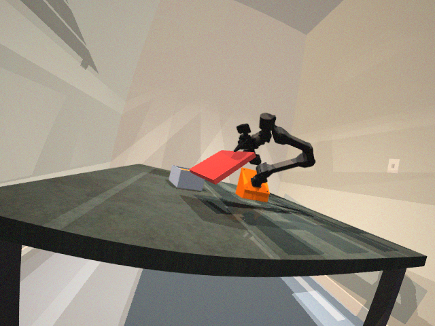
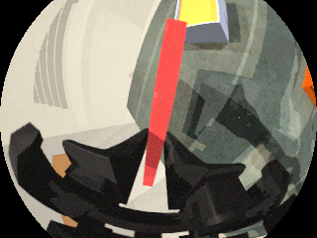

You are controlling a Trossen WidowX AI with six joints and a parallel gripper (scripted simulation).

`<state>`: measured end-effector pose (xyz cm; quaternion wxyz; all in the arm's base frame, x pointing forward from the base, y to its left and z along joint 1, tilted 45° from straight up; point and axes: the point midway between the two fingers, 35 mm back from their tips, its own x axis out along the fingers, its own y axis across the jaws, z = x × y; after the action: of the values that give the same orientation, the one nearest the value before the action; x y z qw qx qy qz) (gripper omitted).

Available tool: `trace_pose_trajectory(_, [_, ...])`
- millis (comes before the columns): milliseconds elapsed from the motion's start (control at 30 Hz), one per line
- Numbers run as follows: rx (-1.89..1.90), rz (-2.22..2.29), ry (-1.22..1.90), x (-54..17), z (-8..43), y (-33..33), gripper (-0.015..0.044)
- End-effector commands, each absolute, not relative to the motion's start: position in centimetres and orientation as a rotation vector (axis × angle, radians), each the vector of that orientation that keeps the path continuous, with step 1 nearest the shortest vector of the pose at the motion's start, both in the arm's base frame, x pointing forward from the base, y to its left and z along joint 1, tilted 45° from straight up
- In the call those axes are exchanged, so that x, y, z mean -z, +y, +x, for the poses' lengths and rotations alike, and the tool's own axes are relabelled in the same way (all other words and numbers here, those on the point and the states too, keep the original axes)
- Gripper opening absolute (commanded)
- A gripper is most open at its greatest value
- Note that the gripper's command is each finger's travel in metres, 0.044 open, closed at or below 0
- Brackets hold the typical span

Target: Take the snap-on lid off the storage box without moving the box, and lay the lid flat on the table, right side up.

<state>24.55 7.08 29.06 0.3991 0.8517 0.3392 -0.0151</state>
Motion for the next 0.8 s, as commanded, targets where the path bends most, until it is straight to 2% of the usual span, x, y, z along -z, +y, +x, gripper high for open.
trace_pose_trajectory(0, [0.030,2.156,0.840,-29.0,24.5,7.2,0.0000])
trace_pose_trajectory(767, [0.028,2.157,0.840,-27.8,24.5,8.5,0.0000])
